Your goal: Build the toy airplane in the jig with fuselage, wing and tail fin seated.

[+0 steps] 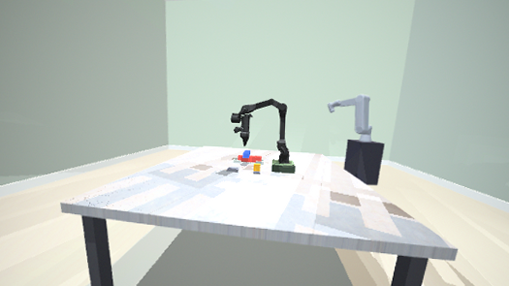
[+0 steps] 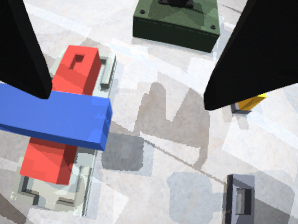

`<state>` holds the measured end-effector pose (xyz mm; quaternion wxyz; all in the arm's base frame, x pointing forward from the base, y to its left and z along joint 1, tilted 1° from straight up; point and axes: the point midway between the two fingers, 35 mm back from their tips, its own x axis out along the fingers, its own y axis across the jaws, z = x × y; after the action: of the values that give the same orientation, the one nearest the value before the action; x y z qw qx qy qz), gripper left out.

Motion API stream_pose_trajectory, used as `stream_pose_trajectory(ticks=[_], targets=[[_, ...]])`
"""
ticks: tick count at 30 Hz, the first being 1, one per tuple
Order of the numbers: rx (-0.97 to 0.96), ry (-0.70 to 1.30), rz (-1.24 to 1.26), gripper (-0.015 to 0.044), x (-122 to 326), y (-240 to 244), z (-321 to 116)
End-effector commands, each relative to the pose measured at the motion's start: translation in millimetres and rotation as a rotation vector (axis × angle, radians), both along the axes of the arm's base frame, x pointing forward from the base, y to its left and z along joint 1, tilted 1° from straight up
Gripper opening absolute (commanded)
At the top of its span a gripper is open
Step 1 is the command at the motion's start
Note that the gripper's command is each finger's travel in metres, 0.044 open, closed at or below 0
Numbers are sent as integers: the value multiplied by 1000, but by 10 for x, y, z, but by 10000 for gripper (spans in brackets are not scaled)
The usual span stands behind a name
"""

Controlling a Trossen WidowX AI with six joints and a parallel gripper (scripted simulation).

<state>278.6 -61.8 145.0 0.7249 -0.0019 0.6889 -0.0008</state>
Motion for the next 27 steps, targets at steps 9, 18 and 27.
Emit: stream_pose_trajectory(ticks=[9,18,27], targets=[[8,5,-3,440,-586,1438,-24],[12,6,-3,440,-863,1719,-50],[12,6,-3,440,-838,1723,-619]])
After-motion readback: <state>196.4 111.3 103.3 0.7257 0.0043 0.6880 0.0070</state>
